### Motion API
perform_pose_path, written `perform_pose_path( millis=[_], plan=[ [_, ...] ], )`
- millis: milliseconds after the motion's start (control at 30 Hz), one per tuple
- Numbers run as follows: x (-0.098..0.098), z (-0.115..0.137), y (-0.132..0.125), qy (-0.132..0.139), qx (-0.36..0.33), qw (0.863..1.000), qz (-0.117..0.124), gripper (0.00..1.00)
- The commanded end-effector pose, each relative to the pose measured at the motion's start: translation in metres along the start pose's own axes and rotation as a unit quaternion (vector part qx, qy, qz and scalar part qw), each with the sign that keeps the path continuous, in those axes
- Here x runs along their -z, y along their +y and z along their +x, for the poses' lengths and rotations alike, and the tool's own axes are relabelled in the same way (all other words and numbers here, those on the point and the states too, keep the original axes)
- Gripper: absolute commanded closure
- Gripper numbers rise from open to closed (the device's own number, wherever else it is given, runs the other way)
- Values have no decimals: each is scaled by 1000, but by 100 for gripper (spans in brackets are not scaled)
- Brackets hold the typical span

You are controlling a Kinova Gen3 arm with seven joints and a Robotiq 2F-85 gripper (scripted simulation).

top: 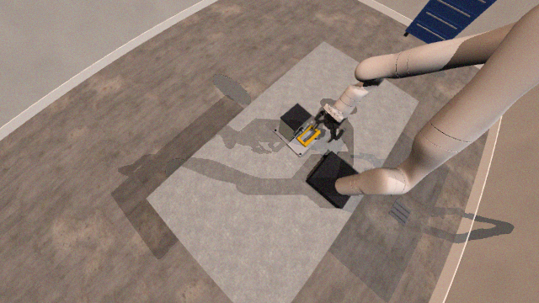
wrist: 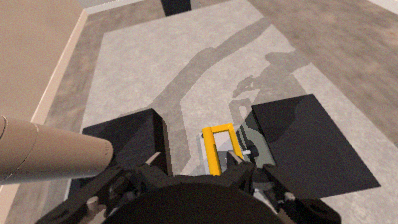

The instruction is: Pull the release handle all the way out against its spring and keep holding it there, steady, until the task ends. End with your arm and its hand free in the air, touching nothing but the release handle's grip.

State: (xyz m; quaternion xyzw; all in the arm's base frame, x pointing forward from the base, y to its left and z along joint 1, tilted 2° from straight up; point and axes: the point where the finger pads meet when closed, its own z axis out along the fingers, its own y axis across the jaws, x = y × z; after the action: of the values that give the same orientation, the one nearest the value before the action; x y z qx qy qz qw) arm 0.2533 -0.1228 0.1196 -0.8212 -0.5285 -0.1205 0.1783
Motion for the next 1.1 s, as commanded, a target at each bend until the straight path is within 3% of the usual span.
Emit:
perform_pose_path(
  millis=[0,33,333,367,567,600,900,933,1067],
  plan=[
    [0,1,0,-1,2,1000,0,0],
    [-1,0,0,-16,6,1000,2,0],
    [-1,0,0,-16,6,1000,2,0],
    [-2,0,-1,-31,9,999,3,0],
    [-2,0,-1,-31,9,999,3,0],
    [-3,-1,-1,-46,13,999,4,0],
    [-3,-1,-1,-46,13,999,4,0],
    [-3,-2,-1,-59,17,998,3,0],
    [-3,-2,-1,-59,17,998,3,0]
  ],
)
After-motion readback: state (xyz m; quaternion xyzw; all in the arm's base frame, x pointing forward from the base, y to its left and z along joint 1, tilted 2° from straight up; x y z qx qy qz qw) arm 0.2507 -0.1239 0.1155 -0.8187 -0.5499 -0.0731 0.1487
